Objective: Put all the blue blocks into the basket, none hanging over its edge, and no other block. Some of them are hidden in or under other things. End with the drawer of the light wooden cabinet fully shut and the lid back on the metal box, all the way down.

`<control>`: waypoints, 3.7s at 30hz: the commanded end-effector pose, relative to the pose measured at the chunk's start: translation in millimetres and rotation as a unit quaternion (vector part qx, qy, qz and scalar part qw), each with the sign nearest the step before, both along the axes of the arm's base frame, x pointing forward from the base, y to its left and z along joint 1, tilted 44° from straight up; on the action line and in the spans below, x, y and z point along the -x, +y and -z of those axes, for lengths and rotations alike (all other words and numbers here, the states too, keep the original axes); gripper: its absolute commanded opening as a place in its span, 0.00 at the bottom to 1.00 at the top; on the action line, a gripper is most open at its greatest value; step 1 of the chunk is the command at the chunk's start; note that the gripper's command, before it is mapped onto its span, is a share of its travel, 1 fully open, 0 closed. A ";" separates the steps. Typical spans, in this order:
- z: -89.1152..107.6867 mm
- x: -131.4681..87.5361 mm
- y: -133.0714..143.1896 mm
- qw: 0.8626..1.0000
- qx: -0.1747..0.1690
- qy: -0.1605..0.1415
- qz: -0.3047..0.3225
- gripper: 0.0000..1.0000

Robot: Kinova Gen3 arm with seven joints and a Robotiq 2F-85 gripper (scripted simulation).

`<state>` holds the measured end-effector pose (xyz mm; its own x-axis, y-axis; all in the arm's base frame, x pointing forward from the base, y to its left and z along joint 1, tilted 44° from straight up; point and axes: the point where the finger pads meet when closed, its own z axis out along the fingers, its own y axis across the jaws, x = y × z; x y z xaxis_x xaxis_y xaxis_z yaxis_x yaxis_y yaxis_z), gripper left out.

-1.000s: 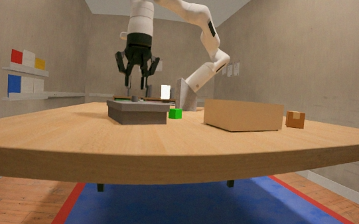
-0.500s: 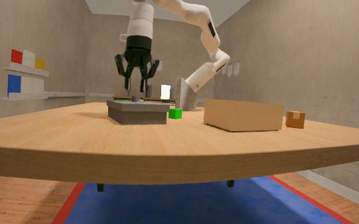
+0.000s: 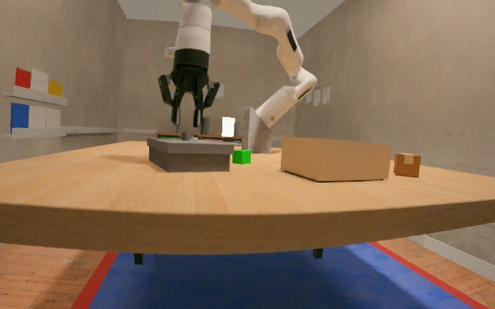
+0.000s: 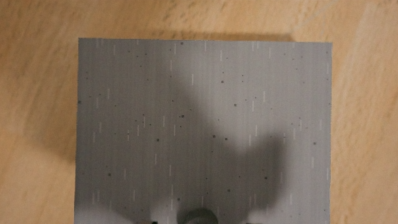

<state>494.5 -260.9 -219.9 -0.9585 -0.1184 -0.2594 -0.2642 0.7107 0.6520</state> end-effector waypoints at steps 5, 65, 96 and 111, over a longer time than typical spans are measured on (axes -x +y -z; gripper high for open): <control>-1.0 -0.5 -1.6 1.000 0.001 -0.001 0.001 0.48; 17.3 -3.3 16.1 1.000 0.001 -0.001 0.001 0.48; 18.0 -3.4 16.8 1.000 0.001 -0.001 0.001 0.48; 18.0 -3.4 16.8 1.000 0.001 -0.001 0.001 0.48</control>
